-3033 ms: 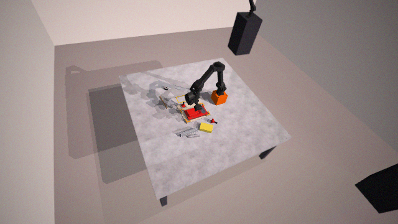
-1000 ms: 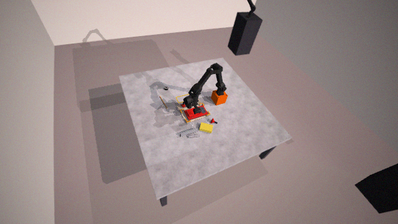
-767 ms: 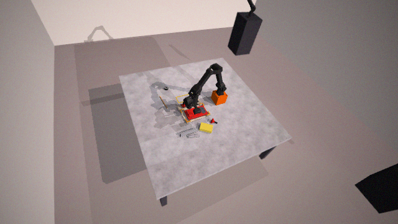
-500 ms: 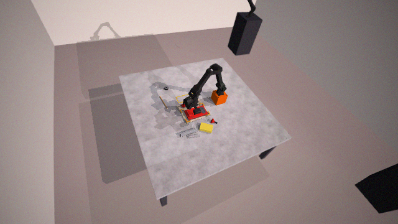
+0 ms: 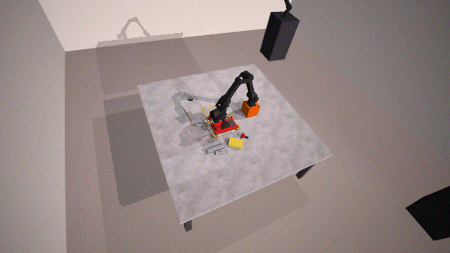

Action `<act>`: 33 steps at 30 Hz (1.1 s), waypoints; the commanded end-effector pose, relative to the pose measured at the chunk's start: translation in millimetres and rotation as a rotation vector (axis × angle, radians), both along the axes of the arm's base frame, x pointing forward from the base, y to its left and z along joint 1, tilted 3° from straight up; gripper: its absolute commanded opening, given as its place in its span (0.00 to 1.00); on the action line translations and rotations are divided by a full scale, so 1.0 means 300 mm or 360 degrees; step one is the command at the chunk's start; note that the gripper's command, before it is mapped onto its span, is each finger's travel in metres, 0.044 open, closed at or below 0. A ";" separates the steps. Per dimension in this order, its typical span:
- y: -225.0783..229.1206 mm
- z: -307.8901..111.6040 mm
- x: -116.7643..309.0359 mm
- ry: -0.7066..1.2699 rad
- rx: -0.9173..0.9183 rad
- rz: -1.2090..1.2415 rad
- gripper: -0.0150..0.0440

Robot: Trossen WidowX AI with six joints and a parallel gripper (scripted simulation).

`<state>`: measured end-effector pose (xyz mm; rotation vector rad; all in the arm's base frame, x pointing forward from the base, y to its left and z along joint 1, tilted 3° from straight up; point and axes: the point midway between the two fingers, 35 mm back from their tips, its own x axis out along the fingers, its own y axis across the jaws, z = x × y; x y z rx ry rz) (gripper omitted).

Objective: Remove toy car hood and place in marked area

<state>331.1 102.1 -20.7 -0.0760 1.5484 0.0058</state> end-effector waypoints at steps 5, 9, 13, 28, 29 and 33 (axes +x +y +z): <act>0.000 -0.014 -0.002 0.0002 0.0004 0.0005 1.00; 0.000 -0.020 -0.001 0.0002 0.0004 0.0005 1.00; -0.001 -0.027 -0.001 0.0002 0.0004 0.0005 1.00; -0.002 -0.033 0.000 0.0000 0.0000 0.0000 0.78; -0.002 -0.033 0.000 0.0000 0.0000 0.0000 0.77; -0.002 -0.033 0.000 0.0000 0.0000 0.0000 0.72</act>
